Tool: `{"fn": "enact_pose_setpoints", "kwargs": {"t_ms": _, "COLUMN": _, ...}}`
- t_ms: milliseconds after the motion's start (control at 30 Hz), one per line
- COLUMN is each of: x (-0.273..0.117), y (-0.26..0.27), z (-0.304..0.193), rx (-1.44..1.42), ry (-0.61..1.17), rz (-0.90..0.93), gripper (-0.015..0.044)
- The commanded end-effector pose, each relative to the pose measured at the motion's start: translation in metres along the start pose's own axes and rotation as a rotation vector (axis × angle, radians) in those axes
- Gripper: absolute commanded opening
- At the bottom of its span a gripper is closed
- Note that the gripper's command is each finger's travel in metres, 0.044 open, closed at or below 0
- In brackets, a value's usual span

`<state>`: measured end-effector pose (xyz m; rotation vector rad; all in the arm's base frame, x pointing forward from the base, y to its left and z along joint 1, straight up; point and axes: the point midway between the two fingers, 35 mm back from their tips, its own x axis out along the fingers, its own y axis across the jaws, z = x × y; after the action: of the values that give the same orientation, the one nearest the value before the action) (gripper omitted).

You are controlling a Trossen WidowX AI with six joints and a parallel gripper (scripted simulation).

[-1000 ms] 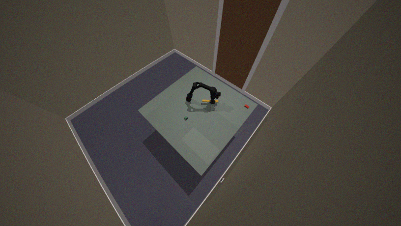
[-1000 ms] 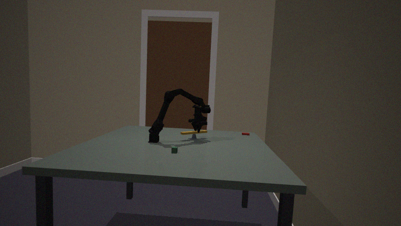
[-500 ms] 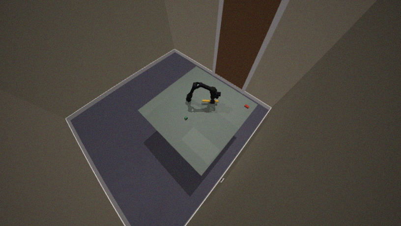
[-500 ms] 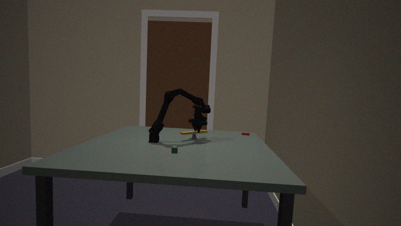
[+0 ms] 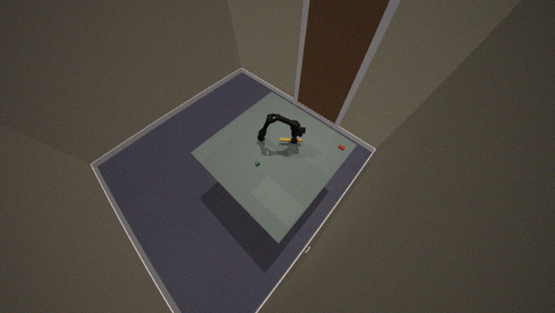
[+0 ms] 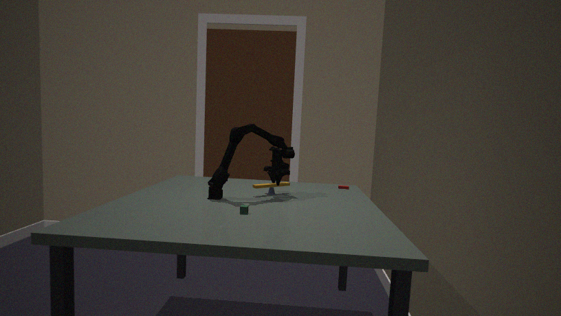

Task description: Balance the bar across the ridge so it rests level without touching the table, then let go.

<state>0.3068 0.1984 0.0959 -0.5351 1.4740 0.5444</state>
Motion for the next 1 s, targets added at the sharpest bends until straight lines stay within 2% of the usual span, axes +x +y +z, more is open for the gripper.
{"fn": "enact_pose_setpoints", "kwargs": {"t_ms": 0, "x": 0.000, "y": 0.000, "z": 0.000, "rx": 0.000, "ry": 0.000, "rz": 0.000, "gripper": 0.0185}}
{"fn": "enact_pose_setpoints", "kwargs": {"t_ms": 200, "x": 0.000, "y": 0.000, "z": 0.000, "rx": 0.000, "ry": 0.000, "rz": 0.000, "gripper": 0.0185}}
{"fn": "enact_pose_setpoints", "kwargs": {"t_ms": 533, "x": 0.000, "y": 0.000, "z": 0.000, "rx": 0.000, "ry": 0.000, "rz": 0.000, "gripper": 0.0440}}
{"fn": "enact_pose_setpoints", "kwargs": {"t_ms": 667, "x": -0.007, "y": 0.000, "z": 0.001, "rx": 0.000, "ry": 0.000, "rz": 0.000, "gripper": 0.0440}}
{"fn": "enact_pose_setpoints", "kwargs": {"t_ms": 967, "x": -0.098, "y": 0.000, "z": 0.000, "rx": 0.000, "ry": 0.000, "rz": 0.000, "gripper": 0.0440}}
